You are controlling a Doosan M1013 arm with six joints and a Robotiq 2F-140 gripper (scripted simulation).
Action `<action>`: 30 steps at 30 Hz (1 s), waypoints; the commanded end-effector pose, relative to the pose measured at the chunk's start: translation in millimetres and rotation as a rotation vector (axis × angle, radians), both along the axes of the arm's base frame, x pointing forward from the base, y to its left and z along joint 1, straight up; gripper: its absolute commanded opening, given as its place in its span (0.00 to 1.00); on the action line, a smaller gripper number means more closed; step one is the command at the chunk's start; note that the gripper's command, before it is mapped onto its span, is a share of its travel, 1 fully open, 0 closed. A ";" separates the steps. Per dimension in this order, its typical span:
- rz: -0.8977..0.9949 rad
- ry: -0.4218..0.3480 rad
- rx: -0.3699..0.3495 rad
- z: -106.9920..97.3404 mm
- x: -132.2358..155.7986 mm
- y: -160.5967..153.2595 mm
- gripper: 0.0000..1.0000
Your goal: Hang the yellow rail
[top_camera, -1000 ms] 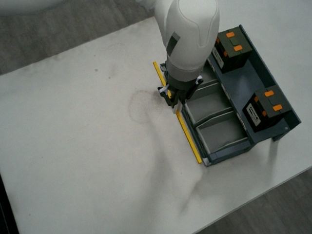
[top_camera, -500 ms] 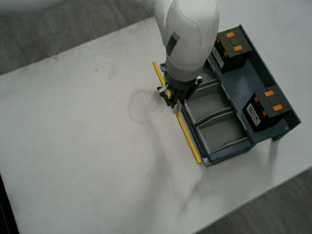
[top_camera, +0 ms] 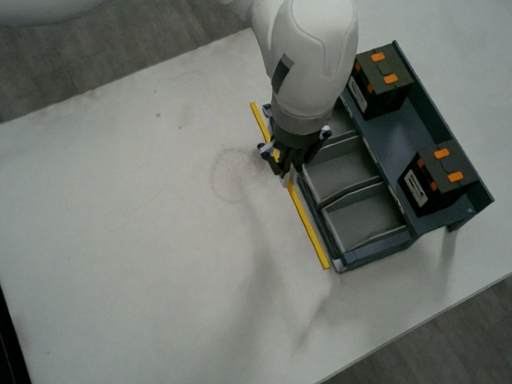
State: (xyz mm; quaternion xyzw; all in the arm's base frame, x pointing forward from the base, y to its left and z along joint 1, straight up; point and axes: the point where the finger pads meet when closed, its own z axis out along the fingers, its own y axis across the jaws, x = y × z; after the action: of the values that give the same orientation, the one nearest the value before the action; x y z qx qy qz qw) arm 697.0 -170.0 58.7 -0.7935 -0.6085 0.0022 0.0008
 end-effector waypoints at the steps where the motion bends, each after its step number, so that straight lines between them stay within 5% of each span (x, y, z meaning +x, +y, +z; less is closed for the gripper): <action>1: -0.005 -0.005 0.002 -1.6 -0.5 0.0 0.10; 30: -0.003 -0.004 0.001 -4.3 -2.0 -0.9 0.10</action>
State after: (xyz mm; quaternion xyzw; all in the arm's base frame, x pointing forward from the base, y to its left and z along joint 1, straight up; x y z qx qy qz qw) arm 695.3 -170.8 55.5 -0.7941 -0.6078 0.0015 -0.0001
